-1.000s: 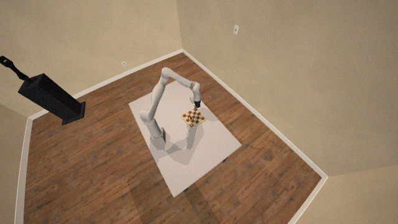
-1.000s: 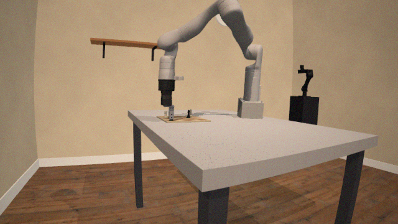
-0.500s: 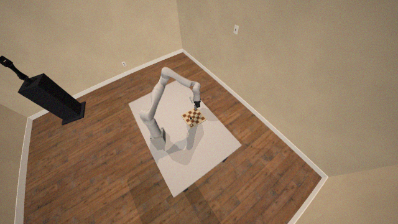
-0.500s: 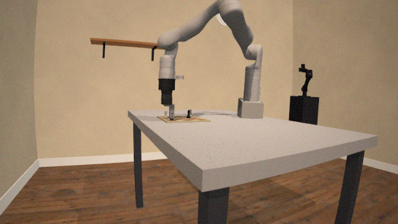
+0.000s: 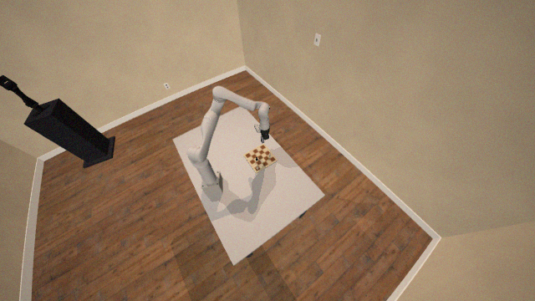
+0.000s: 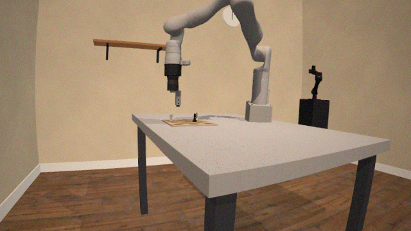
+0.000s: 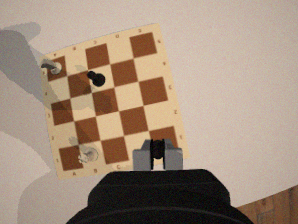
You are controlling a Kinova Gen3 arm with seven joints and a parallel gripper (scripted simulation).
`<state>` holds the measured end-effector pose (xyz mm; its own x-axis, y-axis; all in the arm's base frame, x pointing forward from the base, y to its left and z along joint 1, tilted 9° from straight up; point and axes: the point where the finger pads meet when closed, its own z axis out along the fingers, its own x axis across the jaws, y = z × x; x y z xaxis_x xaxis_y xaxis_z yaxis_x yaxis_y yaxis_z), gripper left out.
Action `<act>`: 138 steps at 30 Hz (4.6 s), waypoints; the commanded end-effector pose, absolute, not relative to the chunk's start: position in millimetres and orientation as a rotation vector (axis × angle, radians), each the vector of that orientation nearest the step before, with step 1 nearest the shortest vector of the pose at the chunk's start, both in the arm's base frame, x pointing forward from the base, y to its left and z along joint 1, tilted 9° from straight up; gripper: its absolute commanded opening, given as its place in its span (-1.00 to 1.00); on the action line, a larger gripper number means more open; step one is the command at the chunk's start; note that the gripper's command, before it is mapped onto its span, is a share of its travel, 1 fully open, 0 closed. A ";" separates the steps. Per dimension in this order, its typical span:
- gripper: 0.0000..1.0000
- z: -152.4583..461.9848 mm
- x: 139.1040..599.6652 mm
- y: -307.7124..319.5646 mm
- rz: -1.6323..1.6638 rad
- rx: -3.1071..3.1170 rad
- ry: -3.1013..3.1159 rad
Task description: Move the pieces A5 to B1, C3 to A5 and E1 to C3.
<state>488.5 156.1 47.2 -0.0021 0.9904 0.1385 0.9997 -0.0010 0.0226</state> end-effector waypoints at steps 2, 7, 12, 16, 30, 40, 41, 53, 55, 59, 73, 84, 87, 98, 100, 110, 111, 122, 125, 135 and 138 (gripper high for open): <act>-1.00 67.6 492.5 160.0 -0.210 -2.153 -2.165; -1.00 69.2 492.4 159.7 -0.210 -2.153 -2.165; -1.00 69.2 492.4 159.7 -0.210 -2.153 -2.165; -1.00 69.0 491.7 158.2 -0.210 -2.151 -2.168; -1.00 58.5 448.8 95.0 -0.222 -2.025 -2.299; -1.00 54.1 427.5 73.8 -0.219 -1.970 -2.348; -1.00 54.1 427.5 73.8 -0.219 -1.969 -2.348; -1.00 53.6 427.5 73.9 -0.219 -1.969 -2.348; -1.00 53.0 427.5 74.0 -0.219 -1.969 -2.348; -1.00 49.1 427.7 74.5 -0.220 -1.969 -2.348; -1.00 1.1 429.5 81.7 -0.220 -1.969 -2.348; -1.00 -37.7 430.9 87.4 -0.220 -1.969 -2.348; -1.00 -40.6 431.0 87.9 -0.220 -1.969 -2.348; -1.00 -41.1 431.0 87.9 -0.220 -1.969 -2.348; -1.00 -41.1 431.0 87.9 -0.220 -1.969 -2.348; -1.00 -41.1 431.0 87.9 -0.220 -1.969 -2.348; -1.00 -41.1 431.0 87.9 -0.220 -1.969 -2.348; -1.00 -41.1 431.0 87.9 -0.220 -1.969 -2.348; -1.00 -41.1 431.0 87.9 -0.220 -1.969 -2.348; -1.00 -42.1 431.1 88.1 -0.220 -1.969 -2.348; -1.00 -43.0 431.1 88.2 -0.220 -1.969 -2.348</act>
<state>430.7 88.4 -43.0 -0.1774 0.9735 0.1447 0.9834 0.1696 0.0644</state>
